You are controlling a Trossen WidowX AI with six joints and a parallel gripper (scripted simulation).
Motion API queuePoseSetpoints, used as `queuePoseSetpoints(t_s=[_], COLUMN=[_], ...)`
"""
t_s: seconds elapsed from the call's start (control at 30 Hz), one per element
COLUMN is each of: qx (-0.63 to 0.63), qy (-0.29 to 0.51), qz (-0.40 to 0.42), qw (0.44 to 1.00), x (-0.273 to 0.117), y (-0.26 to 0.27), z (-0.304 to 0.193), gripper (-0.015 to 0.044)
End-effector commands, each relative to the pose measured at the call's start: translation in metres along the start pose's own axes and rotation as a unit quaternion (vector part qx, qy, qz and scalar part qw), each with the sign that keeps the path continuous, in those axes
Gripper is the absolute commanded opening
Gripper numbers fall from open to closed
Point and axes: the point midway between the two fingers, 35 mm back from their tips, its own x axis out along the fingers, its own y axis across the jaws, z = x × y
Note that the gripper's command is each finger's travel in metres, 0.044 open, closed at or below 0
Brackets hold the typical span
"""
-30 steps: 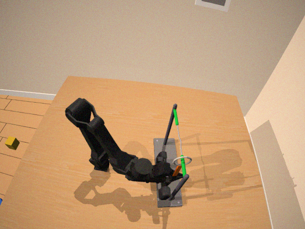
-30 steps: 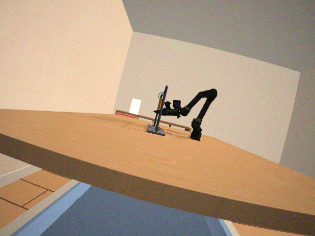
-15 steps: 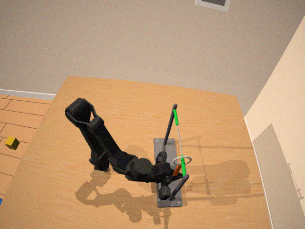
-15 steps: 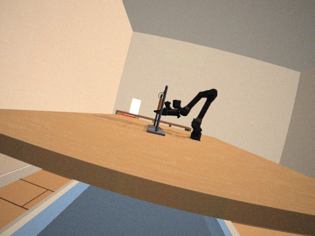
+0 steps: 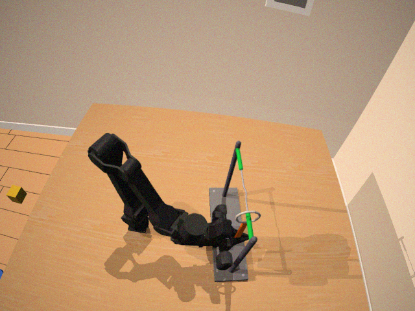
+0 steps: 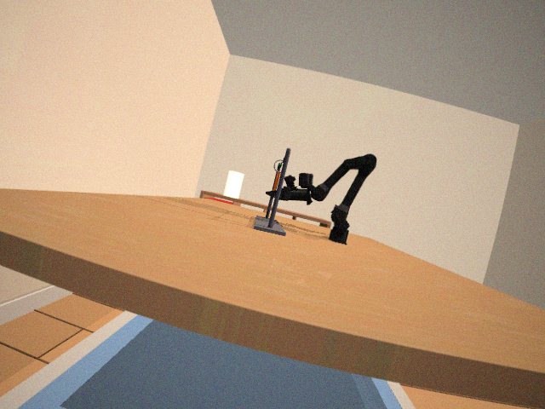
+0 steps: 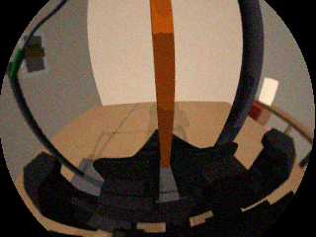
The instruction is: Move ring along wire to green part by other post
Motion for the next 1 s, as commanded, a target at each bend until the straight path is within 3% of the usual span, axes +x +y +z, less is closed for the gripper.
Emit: queuePoseSetpoints(t_s=[0.0, 0.97], qx=[0.0, 0.001], qy=[-0.002, 0.001], qz=[-0.001, -0.005], qw=[1.0, 1.0], x=[-0.001, 0.0], y=[0.003, 0.032], z=[0.002, 0.003], gripper=[-0.015, -0.015])
